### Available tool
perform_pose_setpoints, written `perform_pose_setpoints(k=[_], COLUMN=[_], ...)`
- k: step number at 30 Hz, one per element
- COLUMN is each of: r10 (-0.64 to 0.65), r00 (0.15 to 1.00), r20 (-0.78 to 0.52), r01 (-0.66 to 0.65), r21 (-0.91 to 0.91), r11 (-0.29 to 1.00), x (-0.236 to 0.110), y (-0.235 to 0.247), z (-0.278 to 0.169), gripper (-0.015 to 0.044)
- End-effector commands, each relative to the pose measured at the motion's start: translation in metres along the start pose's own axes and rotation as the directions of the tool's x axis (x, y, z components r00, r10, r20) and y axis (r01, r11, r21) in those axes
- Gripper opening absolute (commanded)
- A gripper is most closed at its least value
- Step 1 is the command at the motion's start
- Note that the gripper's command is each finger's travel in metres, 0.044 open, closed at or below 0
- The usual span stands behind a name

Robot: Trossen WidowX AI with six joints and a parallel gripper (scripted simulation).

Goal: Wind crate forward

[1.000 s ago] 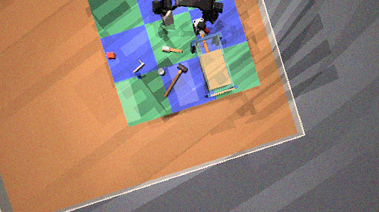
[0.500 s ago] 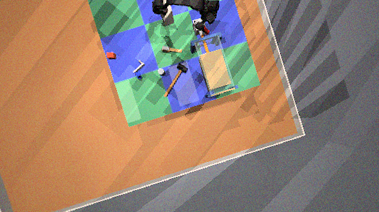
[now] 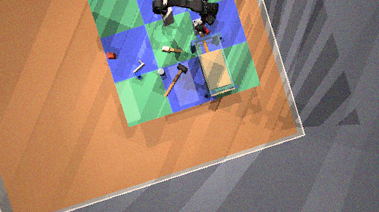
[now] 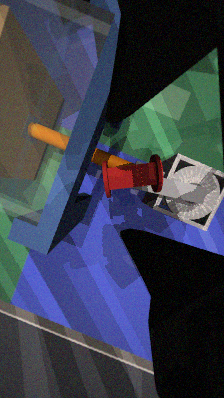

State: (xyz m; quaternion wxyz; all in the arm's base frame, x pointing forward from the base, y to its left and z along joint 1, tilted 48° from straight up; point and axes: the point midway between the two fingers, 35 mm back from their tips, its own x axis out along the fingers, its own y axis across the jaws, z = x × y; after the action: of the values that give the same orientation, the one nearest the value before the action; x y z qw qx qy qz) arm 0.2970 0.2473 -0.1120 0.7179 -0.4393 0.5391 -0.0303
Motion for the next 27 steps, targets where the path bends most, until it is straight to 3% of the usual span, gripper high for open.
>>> perform_pose_setpoints(k=[1,27], r10=[-0.006,-0.008], r00=[1.000,1.000], r20=[0.000,0.000], r01=[0.006,0.008], r21=[-0.003,-0.003], r11=[1.000,1.000], x=[0.007,0.044], y=[-0.001,-0.003], z=[-0.003,-0.022], gripper=[0.0440,0.0440])
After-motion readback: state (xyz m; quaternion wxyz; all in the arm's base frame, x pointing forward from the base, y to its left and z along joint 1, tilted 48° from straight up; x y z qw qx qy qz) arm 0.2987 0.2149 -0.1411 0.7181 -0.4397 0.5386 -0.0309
